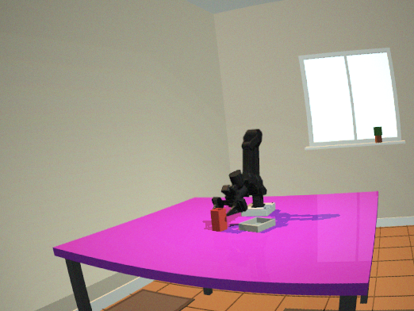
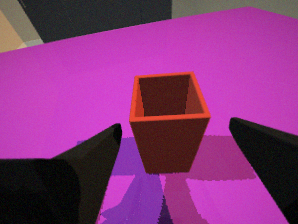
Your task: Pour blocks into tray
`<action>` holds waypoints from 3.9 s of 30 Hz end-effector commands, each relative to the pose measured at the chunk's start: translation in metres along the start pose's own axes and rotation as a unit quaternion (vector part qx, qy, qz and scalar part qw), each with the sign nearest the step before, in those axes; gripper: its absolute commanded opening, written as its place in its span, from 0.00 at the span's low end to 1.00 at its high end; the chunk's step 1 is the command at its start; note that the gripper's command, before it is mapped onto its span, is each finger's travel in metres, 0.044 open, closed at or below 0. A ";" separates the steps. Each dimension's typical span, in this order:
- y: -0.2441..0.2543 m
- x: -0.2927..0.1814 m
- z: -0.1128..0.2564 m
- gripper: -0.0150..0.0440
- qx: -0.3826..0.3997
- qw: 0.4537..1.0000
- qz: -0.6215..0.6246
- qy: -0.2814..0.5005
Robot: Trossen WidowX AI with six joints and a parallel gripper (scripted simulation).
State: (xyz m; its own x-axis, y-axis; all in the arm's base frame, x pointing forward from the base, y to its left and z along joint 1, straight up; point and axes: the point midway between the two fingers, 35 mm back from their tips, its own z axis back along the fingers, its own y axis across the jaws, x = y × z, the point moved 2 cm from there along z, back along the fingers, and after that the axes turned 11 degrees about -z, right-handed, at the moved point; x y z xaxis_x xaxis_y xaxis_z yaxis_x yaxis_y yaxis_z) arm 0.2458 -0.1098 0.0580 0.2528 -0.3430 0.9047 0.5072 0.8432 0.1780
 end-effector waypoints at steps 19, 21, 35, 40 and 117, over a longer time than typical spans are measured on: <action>-0.001 -0.002 -0.035 1.00 0.001 1.000 0.001 -0.001; -0.001 -0.002 -0.038 1.00 0.001 1.000 0.001 -0.001; 0.000 -0.003 -0.047 0.80 0.001 1.000 0.001 -0.002; 0.000 -0.003 -0.047 0.80 0.001 1.000 0.001 -0.002; 0.053 0.040 -0.018 0.25 0.071 0.997 0.032 0.011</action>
State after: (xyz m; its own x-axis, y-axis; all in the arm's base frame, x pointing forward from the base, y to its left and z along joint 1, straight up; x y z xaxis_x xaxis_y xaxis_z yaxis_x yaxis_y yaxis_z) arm 0.2920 -0.0999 0.0899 0.2983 -0.3179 0.9000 0.4205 0.8903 0.1751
